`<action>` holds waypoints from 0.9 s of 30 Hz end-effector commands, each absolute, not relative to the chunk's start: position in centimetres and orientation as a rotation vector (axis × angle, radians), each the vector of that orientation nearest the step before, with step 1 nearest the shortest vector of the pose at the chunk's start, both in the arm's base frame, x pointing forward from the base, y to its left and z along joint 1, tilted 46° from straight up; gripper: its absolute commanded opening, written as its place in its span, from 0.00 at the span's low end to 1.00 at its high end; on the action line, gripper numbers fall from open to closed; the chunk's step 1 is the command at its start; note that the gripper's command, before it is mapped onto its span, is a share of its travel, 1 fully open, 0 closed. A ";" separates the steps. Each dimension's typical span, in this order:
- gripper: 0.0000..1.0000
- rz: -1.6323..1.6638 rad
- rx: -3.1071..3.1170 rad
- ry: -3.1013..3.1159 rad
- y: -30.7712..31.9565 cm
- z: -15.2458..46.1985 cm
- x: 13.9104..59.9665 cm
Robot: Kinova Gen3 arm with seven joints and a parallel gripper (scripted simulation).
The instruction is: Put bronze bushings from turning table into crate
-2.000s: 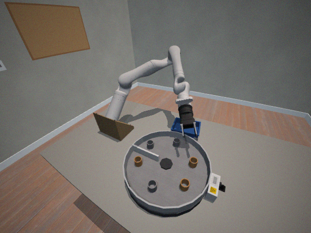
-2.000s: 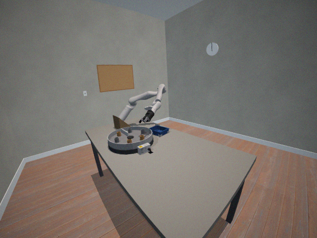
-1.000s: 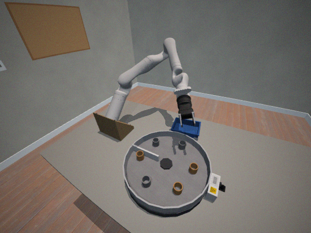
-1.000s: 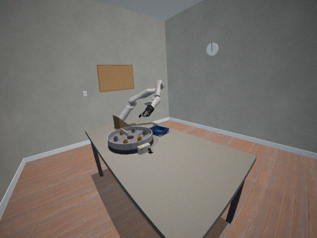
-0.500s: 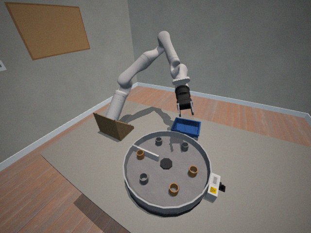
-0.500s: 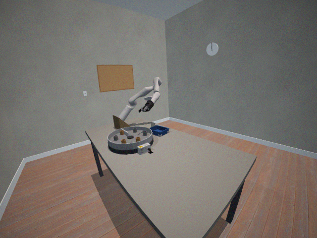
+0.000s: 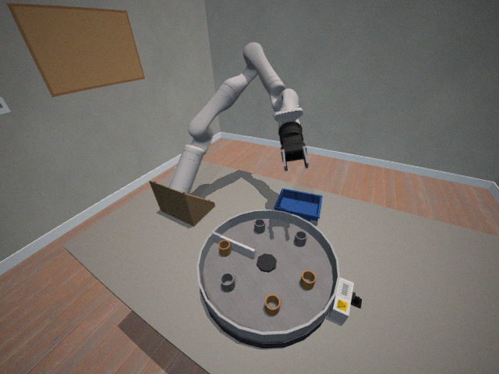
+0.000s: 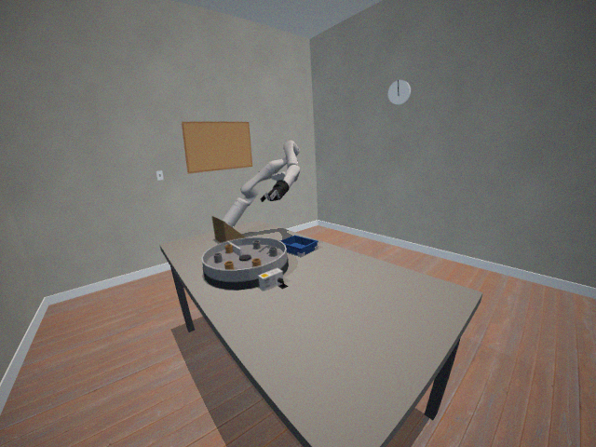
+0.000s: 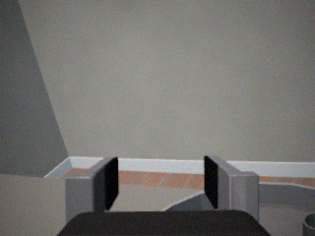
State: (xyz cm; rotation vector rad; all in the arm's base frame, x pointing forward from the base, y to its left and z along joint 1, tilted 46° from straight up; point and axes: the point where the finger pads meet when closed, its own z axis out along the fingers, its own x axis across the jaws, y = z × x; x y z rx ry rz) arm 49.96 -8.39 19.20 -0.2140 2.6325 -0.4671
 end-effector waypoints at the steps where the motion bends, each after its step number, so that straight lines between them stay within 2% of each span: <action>1: 1.00 -0.464 -0.188 2.617 -9.1 20.1 50.0; 8: 1.00 -0.464 -0.188 2.617 -9.1 20.1 50.0; 13: 1.00 -0.465 -0.188 2.618 -11.6 24.6 48.5; 25: 1.00 -0.465 -0.188 2.618 -11.6 24.6 48.5; 27: 1.00 -0.345 -0.216 2.664 -11.6 24.6 48.5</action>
